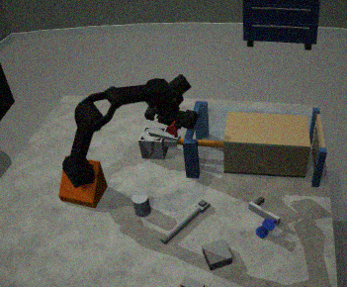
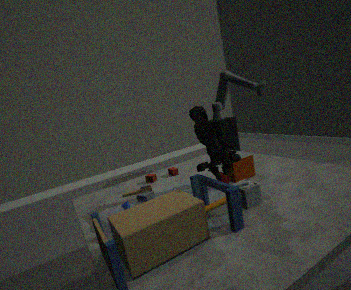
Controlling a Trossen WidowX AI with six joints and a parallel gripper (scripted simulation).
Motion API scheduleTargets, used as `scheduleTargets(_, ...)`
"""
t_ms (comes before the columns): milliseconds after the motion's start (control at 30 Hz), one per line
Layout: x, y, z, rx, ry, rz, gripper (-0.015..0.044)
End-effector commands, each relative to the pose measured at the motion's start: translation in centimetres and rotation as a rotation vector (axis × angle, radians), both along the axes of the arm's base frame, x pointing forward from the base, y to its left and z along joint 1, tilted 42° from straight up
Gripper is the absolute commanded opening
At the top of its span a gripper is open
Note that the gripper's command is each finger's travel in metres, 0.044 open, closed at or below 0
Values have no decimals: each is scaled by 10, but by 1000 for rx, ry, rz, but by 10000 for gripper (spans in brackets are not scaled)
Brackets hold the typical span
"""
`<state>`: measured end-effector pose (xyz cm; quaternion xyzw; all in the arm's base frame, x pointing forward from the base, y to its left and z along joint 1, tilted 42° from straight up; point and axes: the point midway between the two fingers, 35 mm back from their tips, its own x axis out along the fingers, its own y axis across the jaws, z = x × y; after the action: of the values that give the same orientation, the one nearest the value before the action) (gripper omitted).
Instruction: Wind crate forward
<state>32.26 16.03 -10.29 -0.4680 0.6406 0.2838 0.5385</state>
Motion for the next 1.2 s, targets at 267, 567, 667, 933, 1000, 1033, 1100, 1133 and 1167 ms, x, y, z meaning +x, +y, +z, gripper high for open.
scheduleTargets(267, 4, 13, -14, 6, -3, -3, 0)
scheduleTargets(567, 5, 21, -20, 7, -3, -3, 0)
scheduleTargets(667, 5, 24, -23, 7, -3, -3, 0)
scheduleTargets(933, 5, 32, -29, 8, -4, -3, 0)
scheduleTargets(1000, 5, 33, -30, 8, -4, -3, 0)
scheduleTargets(1033, 5, 34, -31, 8, -4, -3, 0)
scheduleTargets(1100, 4, 36, -32, 8, -4, -3, 0)
scheduleTargets(1133, 4, 37, -33, 9, -4, -3, 0)
scheduleTargets(1167, 4, 38, -33, 9, -4, -3, 0)
